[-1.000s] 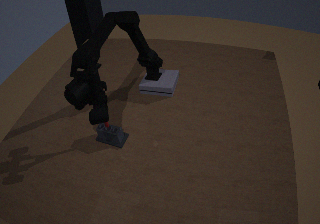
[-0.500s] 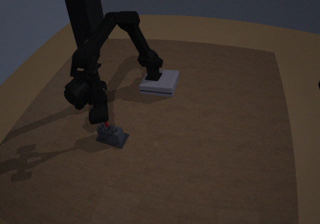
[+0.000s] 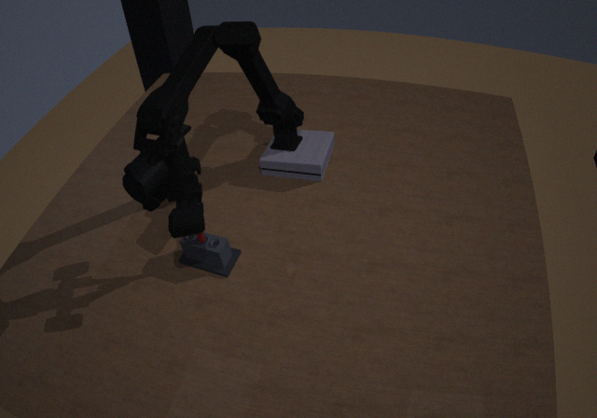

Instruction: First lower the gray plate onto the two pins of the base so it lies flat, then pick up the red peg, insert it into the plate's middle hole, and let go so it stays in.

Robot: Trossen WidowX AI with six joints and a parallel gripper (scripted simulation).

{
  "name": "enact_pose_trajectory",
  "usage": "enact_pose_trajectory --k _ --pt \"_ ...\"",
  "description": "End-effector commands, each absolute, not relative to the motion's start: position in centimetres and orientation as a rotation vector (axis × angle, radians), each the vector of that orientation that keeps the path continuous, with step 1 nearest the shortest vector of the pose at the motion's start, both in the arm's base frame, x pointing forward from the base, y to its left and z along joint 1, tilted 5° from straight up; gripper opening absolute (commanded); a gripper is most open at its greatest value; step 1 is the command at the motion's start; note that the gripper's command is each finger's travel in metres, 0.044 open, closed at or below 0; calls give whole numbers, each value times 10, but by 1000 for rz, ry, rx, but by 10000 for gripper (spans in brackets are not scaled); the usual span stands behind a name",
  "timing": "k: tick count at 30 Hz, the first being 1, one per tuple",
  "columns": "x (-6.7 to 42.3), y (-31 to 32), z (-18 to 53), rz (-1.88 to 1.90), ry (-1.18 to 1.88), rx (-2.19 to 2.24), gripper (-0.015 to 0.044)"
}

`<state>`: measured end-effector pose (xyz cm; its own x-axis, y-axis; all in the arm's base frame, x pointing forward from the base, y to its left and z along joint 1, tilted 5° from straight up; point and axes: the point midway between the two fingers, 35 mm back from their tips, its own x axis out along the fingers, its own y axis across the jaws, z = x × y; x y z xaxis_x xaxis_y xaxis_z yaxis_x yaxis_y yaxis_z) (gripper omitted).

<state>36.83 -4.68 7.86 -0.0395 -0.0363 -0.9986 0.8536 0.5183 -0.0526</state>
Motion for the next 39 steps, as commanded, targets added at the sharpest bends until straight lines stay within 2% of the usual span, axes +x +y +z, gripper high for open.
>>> enact_pose_trajectory --k 1,39 --pt "368 -46 77 -841 1436 754 0" --pt "367 -45 76 -841 1438 756 0"
